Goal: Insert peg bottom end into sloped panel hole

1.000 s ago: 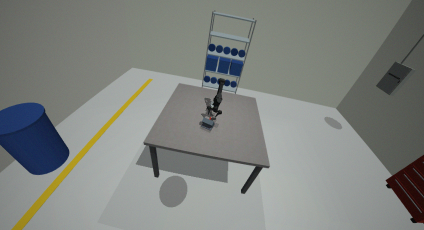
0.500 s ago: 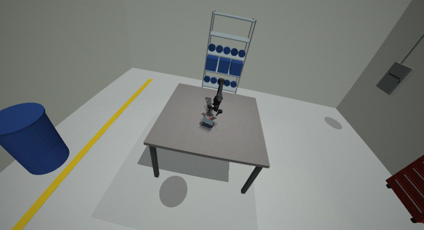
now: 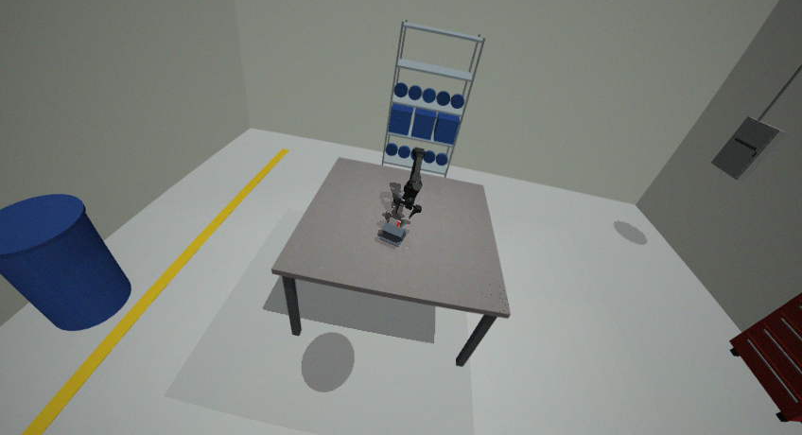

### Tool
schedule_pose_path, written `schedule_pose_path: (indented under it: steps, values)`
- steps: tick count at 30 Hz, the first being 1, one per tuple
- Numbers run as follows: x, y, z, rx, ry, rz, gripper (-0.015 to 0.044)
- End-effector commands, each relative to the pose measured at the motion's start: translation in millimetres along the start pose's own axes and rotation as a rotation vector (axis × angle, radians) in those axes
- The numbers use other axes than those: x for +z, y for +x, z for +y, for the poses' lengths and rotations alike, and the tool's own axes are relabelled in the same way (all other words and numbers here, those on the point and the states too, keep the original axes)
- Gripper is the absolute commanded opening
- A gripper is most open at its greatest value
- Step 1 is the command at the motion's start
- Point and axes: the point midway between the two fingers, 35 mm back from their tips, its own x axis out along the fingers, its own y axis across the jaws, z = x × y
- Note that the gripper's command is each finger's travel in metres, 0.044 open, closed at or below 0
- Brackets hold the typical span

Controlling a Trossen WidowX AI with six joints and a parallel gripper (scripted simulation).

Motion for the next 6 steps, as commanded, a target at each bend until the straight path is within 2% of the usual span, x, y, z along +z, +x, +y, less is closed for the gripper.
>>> schedule_pose_path:
  steps: [1, 6]
  values:
    - [-0.2, -4.5, 0.2, 0.003, 0.003, 0.003, 0.0440]
    - [-0.3, -8.8, 0.0, 0.003, 0.003, 0.003, 0.0440]
